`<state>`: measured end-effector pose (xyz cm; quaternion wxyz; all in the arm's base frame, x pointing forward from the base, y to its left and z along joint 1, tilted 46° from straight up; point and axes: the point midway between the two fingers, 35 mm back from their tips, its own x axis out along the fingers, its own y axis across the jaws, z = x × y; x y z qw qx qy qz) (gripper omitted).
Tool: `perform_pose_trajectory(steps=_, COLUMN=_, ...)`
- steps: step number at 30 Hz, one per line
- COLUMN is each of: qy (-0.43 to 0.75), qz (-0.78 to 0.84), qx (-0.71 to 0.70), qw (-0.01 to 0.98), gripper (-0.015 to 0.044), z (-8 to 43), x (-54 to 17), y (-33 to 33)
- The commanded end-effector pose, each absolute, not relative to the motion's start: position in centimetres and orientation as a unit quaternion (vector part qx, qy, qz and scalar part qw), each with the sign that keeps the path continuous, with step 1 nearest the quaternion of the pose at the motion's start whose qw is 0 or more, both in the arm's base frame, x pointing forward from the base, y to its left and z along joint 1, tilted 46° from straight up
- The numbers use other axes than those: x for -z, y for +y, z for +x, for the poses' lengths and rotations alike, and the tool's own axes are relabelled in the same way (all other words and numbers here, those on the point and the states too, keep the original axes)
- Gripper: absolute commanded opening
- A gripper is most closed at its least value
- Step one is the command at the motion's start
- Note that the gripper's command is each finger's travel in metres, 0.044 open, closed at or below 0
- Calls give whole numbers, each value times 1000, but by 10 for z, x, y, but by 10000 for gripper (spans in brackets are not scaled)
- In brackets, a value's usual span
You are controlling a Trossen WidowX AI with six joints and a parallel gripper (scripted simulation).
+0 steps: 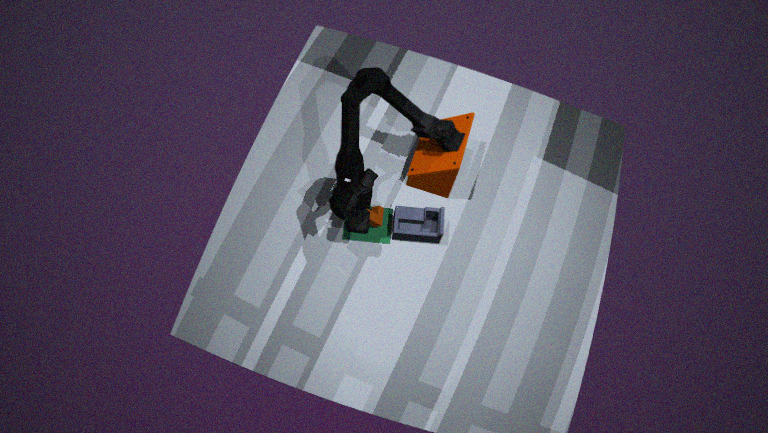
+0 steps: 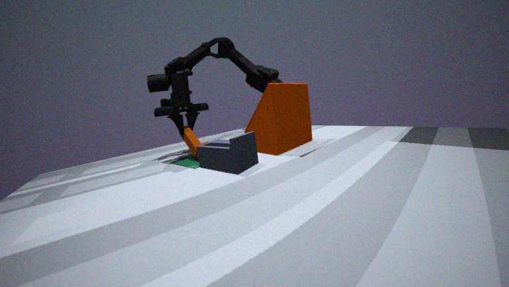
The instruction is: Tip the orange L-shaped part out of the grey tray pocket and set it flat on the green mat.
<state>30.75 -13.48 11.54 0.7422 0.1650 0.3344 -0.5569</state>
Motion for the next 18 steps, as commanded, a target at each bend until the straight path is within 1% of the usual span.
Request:
perform_pose_trajectory(steps=1, qy=342, qz=161, qx=557, qw=740, gripper=0, z=307, x=-106, y=-140)
perform_pose_trajectory(steps=18, qy=342, qz=161, qx=557, qw=740, gripper=0, z=308, x=-101, y=-145)
